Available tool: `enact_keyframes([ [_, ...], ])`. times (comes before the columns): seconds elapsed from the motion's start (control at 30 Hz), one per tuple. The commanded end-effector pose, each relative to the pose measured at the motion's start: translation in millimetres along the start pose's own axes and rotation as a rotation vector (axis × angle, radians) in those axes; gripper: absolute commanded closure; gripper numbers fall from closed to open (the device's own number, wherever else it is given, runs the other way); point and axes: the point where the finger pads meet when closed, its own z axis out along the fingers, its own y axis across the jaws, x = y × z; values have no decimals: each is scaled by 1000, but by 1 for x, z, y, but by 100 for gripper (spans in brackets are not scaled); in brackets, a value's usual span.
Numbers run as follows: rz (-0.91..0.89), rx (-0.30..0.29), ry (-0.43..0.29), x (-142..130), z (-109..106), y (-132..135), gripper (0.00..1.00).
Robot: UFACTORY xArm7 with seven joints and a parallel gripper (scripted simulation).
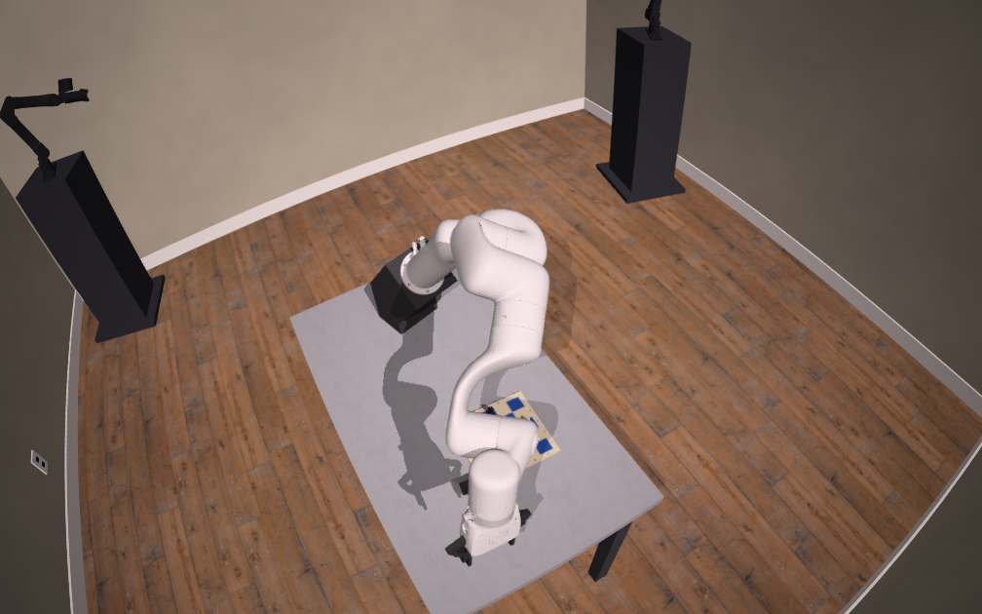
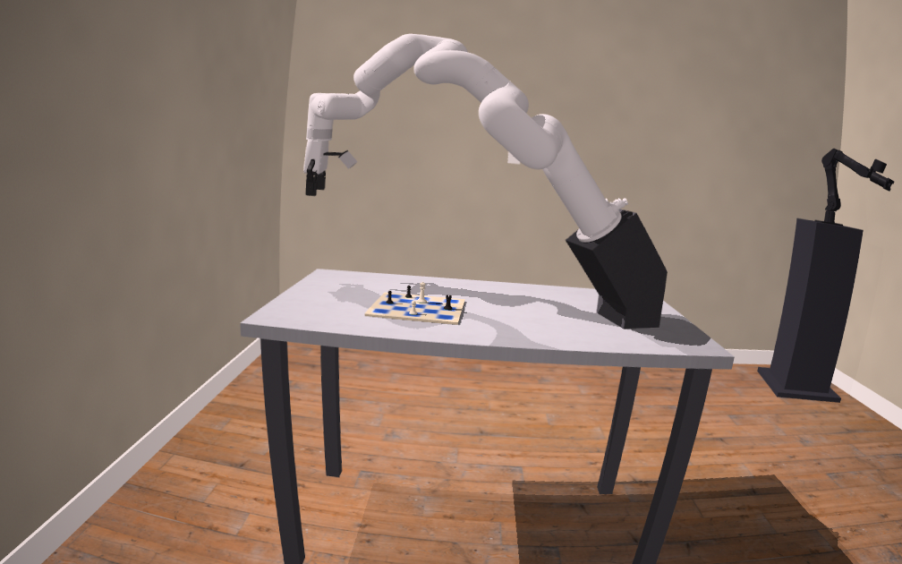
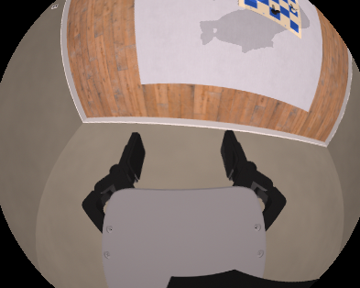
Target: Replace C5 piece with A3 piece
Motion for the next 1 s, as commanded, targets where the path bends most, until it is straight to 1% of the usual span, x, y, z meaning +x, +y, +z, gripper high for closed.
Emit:
enact_keyframes([
  [0.0, 0, 4, -5, -1, -3, -1, 0],
  [0.57, 0, 3, -4, -1, -3, -1, 0],
  [0.63, 9, -5, 3, 1, -1, -1, 0],
  [0.73, 61, -52, 49, 14, 6, 2, 0],
  [0.77, 91, -80, 76, 22, 10, 4, 0],
  [0.83, 172, -154, 150, 43, 20, 10, 0],
  [0.87, 172, -154, 150, 43, 20, 10, 0],
  [0.9, 224, -202, 196, 56, 28, 13, 0],
  [0.93, 224, -202, 196, 56, 28, 13, 0],
  [0.97, 283, -256, 248, 71, 36, 16, 0],
])
